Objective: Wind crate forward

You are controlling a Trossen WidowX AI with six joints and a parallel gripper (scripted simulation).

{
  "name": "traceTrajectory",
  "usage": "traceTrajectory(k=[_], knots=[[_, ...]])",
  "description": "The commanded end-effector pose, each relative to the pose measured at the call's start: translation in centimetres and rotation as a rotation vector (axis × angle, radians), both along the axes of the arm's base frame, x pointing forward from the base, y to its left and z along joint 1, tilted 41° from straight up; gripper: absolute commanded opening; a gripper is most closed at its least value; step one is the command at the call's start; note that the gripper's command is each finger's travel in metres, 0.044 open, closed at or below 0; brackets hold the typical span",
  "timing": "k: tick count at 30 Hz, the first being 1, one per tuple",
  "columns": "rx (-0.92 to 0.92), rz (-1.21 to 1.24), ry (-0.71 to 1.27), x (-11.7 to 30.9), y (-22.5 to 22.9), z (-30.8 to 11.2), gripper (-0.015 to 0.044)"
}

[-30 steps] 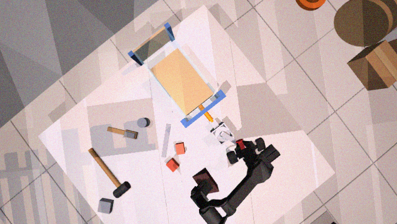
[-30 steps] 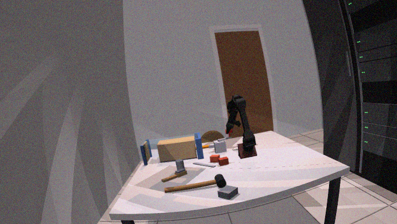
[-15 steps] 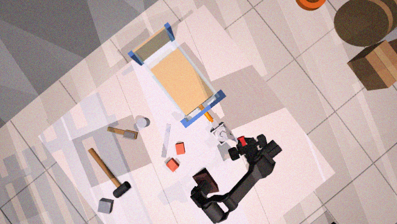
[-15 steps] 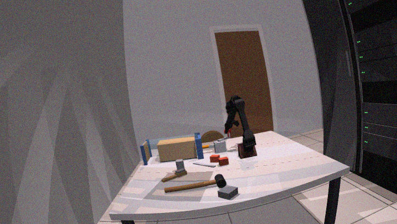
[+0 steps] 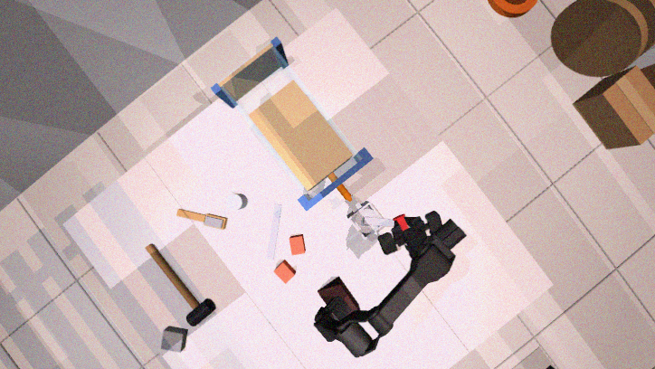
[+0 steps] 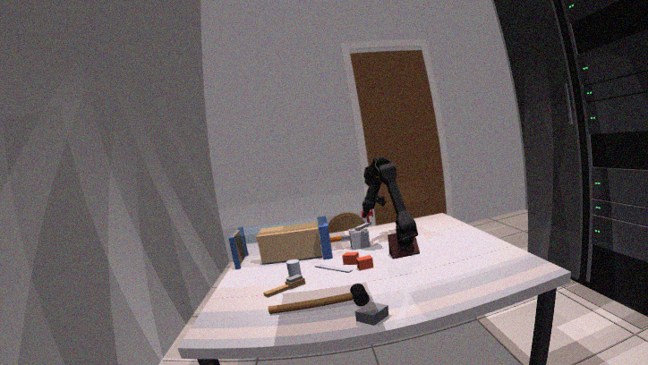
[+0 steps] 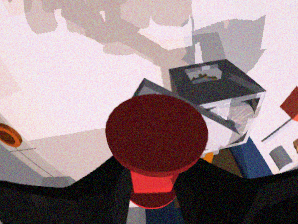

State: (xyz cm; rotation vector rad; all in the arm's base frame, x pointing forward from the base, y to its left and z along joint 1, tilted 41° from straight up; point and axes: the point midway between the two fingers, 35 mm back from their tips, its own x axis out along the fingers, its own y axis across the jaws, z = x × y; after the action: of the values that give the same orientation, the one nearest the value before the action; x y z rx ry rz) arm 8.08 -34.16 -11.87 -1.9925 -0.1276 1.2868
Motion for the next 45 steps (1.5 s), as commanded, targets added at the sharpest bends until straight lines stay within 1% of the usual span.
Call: traceTrajectory(k=[1, 45], knots=[[-0.020, 0.002, -0.014, 1.2, -0.8, -0.4, 0.0000], [-0.021, 0.002, -0.021, 7.5, -2.6, -0.9, 0.0000]])
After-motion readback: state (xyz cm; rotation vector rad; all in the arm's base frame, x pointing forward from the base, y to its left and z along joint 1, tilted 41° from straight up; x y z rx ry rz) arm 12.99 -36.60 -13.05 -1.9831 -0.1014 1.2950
